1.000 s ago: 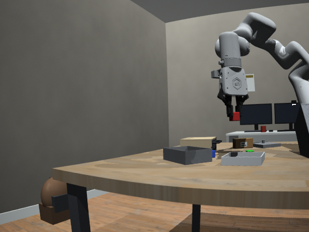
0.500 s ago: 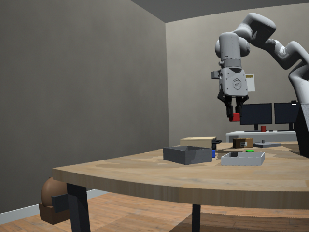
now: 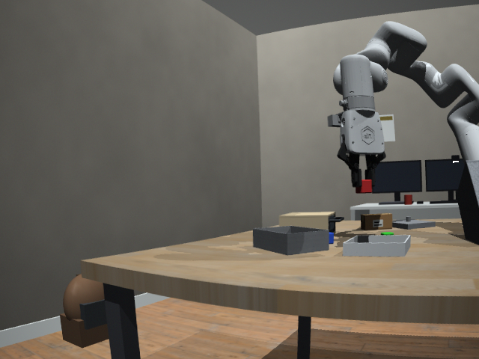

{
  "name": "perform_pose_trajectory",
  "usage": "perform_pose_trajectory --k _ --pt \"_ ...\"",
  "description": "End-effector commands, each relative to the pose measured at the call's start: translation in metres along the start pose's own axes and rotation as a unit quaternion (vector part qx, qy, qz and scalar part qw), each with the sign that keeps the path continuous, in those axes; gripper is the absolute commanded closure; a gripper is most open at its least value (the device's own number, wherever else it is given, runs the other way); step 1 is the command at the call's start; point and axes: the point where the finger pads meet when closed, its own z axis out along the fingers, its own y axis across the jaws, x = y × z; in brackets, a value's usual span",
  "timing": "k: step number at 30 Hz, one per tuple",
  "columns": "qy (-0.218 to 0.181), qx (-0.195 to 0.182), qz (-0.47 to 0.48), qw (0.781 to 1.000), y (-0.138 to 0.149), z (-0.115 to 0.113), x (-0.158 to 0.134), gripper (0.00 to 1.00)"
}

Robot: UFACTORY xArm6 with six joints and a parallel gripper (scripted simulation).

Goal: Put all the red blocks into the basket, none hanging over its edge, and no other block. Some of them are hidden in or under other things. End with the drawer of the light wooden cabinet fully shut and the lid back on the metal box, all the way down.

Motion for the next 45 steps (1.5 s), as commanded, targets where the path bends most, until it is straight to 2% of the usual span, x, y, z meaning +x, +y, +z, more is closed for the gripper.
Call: perform_pose_trajectory --k 1,45 --pt "0.0 0.002 0.001 1.0 -0.001 0.003 0.0 1.0" --pt "0.0 0.002 0.001 1.0 -0.002 0.082 0.0 1.0"
